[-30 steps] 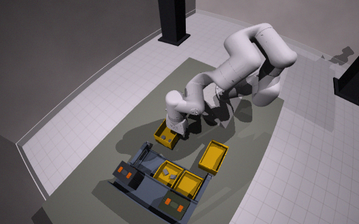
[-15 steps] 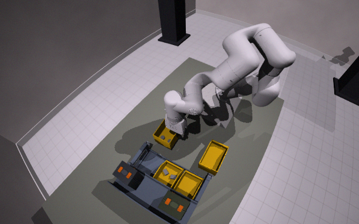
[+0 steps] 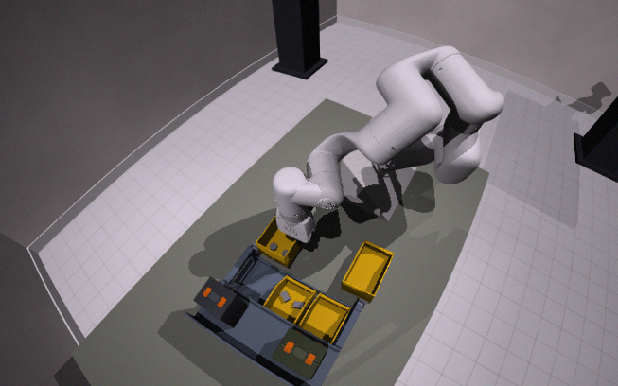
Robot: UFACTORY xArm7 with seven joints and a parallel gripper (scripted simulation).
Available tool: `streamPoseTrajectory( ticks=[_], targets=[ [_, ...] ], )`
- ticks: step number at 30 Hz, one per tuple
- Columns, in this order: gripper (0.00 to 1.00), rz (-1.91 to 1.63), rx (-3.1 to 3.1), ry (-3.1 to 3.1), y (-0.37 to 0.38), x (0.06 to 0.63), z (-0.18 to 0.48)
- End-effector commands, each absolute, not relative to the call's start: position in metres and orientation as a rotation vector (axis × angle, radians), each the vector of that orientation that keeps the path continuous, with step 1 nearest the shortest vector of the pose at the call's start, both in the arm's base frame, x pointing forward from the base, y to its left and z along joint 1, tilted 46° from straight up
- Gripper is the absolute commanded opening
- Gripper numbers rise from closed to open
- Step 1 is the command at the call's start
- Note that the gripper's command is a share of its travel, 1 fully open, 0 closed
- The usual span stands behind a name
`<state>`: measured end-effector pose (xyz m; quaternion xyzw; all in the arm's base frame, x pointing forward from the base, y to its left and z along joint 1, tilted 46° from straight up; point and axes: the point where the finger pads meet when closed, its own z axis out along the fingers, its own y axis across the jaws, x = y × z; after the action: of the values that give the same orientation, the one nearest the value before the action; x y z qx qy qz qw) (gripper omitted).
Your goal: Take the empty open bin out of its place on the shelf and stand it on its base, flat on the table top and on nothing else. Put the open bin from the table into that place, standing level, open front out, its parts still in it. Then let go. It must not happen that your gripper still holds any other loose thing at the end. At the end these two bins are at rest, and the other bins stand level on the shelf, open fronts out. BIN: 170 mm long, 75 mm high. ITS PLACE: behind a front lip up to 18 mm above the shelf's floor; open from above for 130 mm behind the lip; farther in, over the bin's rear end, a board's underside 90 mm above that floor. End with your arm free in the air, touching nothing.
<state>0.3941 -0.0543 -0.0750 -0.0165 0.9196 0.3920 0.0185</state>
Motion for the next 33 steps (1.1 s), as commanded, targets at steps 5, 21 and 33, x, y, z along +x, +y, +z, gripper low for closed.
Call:
streamPoseTrajectory(
  ticks=[5, 21, 33],
  targets=[
    [0.00, 1.213, -0.046, 2.856, -0.057, 0.396, -0.075],
    [0.00, 1.239, -0.101, 2.929, -0.060, 0.399, -0.072],
    [0.00, 1.298, -0.243, 3.102, -0.067, 0.407, -0.064]
  ],
)
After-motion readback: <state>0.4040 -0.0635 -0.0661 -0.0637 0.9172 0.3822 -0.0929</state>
